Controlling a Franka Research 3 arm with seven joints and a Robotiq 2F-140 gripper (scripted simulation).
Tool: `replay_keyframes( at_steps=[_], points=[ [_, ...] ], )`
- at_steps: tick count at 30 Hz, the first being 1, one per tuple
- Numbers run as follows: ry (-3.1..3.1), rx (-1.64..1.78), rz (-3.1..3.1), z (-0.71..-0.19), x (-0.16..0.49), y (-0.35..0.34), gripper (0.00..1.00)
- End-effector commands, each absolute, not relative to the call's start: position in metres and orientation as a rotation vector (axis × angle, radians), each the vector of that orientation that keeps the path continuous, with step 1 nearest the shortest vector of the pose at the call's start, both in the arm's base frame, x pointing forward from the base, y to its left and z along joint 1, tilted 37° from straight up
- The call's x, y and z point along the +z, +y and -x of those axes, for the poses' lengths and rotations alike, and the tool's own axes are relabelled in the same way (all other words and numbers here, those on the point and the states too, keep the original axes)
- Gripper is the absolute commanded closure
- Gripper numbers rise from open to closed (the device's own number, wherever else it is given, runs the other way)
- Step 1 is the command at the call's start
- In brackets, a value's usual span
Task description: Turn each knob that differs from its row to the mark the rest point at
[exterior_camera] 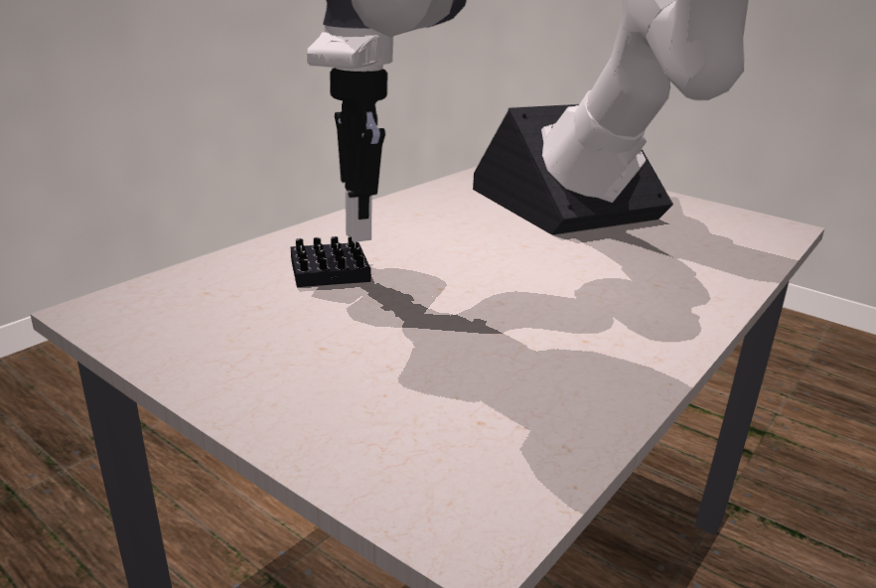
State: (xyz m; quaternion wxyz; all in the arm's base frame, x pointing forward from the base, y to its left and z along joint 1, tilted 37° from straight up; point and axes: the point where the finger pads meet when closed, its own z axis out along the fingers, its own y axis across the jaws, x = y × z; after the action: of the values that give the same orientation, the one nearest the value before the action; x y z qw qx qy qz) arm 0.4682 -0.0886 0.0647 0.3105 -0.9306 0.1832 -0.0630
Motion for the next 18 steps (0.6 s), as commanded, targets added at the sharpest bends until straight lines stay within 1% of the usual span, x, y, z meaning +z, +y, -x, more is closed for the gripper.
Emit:
replay_keyframes(
  at_steps=[1,6,10,18],
  points=[
    [0.494,-0.157,2.452,-0.466,0.065,-0.088,0.88],
    [0.508,-0.152,2.449,-0.466,0.065,-0.089,0.88],
    [0.701,-0.086,2.393,-0.468,0.062,-0.097,0.88],
    [0.846,-0.035,2.342,-0.469,0.060,-0.103,0.88]
  ],
)
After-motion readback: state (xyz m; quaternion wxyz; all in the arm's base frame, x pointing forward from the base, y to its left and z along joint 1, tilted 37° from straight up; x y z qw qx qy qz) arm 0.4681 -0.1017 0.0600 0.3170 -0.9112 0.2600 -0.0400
